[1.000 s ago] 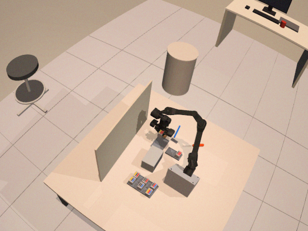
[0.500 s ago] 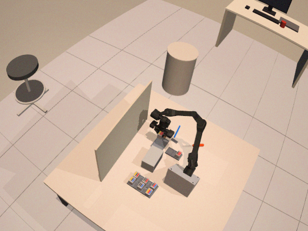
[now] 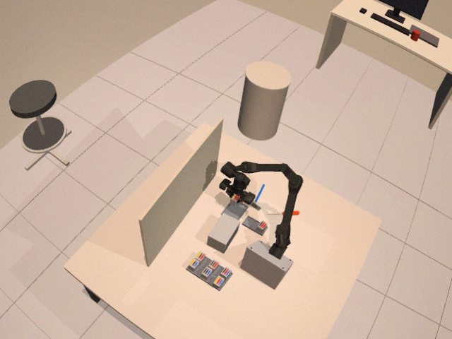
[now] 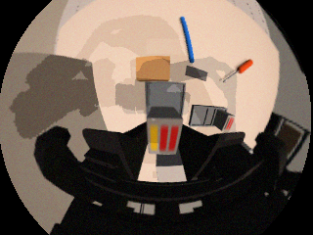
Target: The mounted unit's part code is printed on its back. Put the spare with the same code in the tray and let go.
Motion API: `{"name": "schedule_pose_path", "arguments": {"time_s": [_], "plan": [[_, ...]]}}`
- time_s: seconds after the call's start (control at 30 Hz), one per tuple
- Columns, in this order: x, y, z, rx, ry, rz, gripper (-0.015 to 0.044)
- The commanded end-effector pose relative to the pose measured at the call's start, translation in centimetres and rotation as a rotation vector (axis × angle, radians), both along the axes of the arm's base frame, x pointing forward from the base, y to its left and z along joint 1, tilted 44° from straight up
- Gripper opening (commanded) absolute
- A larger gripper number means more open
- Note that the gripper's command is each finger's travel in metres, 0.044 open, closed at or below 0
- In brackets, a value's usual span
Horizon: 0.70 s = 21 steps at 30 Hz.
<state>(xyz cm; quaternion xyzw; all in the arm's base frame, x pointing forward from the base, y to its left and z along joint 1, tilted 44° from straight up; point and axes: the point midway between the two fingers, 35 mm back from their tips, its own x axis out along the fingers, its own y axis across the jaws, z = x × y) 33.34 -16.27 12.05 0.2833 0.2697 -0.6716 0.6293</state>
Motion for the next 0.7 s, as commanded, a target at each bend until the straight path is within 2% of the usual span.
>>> {"name": "schedule_pose_path", "arguments": {"time_s": [0.0, 0.67], "plan": [[0.0, -0.3, -0.5, 0.003, 0.003, 0.004, 0.0000], [-0.3, -1.7, -1.9, 0.000, 0.003, 0.004, 0.0000]]}}
